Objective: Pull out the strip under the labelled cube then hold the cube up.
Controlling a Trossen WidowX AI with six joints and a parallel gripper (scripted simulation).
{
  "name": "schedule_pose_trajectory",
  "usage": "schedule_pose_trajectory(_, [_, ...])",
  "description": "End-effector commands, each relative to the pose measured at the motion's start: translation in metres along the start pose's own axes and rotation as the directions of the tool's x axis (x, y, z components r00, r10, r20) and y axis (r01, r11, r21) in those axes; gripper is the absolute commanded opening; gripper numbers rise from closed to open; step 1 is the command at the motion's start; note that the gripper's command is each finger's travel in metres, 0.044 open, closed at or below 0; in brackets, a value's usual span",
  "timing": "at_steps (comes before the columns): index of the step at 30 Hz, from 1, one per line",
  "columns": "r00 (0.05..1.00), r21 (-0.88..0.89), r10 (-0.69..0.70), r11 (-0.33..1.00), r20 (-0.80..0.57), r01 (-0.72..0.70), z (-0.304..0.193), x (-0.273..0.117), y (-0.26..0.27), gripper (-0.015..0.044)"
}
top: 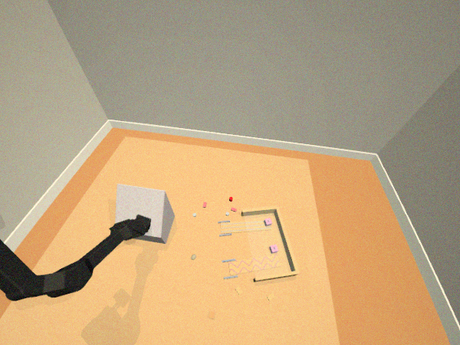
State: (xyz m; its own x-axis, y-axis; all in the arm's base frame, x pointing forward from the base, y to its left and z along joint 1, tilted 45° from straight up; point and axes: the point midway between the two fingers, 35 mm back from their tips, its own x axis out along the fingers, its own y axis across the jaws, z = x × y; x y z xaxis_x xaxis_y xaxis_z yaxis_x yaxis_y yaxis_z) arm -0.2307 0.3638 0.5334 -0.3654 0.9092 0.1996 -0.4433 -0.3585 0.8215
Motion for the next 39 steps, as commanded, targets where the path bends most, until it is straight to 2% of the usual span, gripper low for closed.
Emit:
schedule_pose_trajectory(1, [0.989, -0.113, -0.127, 0.984, 0.082, 0.136, 0.017, 0.013, -0.059, 0.0400])
schedule_pose_trajectory(9, [0.881, -0.302, -0.386, 0.835, 0.274, 0.460, 0.068, 0.011, -0.192, 0.0400])
schedule_pose_trajectory(18, [0.638, -0.389, -0.615, 0.505, 0.464, 0.770, 0.128, -0.046, -0.331, 0.0400])
schedule_pose_trajectory(23, [0.458, -0.389, -0.704, 0.273, 0.542, 0.880, 0.156, -0.101, -0.398, 0.0400])
schedule_pose_trajectory(28, [0.258, -0.368, -0.762, 0.028, 0.593, 0.929, 0.177, -0.168, -0.454, 0.0400])
schedule_pose_trajectory(33, [0.046, -0.340, -0.788, -0.211, 0.614, 0.916, 0.186, -0.245, -0.498, 0.0400])
schedule_pose_trajectory(39, [-0.209, -0.318, -0.776, -0.466, 0.594, 0.826, 0.182, -0.343, -0.532, 0.0400])
